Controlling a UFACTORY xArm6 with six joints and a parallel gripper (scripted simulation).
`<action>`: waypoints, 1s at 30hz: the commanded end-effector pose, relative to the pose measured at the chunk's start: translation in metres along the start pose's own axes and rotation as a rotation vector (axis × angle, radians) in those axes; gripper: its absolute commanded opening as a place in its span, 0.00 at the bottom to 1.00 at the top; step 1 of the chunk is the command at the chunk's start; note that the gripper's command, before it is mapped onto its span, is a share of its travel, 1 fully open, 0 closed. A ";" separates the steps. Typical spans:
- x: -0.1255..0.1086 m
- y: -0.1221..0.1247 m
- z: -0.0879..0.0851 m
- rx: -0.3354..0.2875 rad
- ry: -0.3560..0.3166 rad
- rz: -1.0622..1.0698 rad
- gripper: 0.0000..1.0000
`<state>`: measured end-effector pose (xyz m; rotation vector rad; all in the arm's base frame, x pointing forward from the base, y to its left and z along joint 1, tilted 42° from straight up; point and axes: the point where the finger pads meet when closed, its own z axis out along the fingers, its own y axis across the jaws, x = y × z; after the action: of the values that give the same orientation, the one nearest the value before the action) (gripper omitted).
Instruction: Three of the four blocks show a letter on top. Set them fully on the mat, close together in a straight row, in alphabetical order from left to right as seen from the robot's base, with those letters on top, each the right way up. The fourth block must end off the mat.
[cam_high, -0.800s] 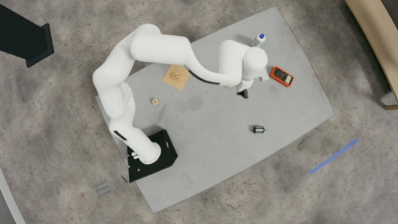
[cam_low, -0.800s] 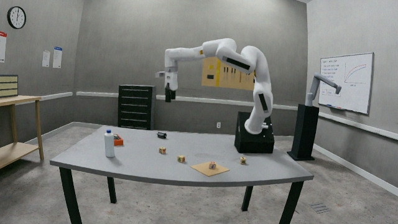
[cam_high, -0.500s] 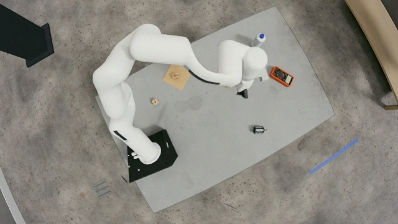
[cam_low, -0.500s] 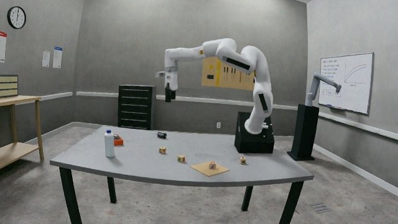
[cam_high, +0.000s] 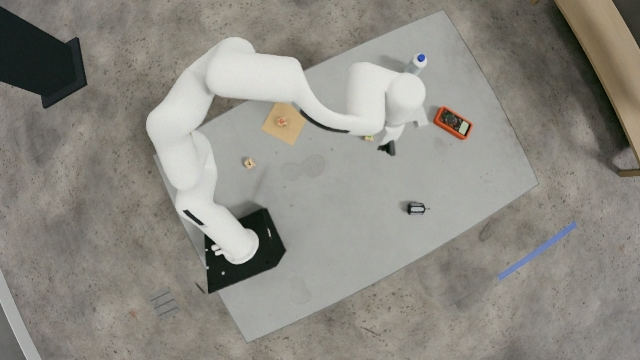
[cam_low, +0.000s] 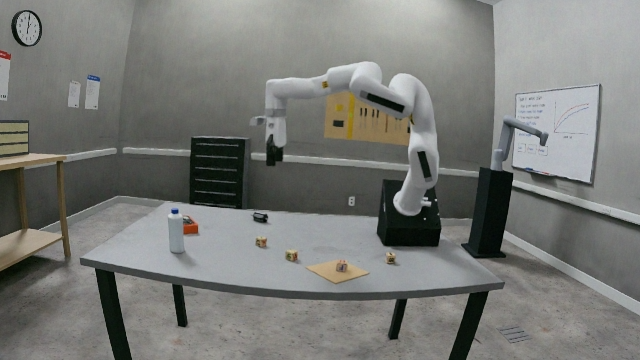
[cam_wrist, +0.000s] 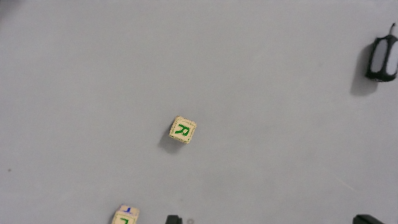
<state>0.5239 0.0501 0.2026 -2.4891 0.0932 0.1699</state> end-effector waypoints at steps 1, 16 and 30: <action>-0.029 -0.049 0.016 0.000 0.016 -0.040 1.00; -0.134 -0.134 0.068 0.017 0.039 -0.126 1.00; -0.243 -0.156 0.117 0.049 0.051 -0.192 1.00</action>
<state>0.3216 0.2392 0.2397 -2.4471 -0.1072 0.0609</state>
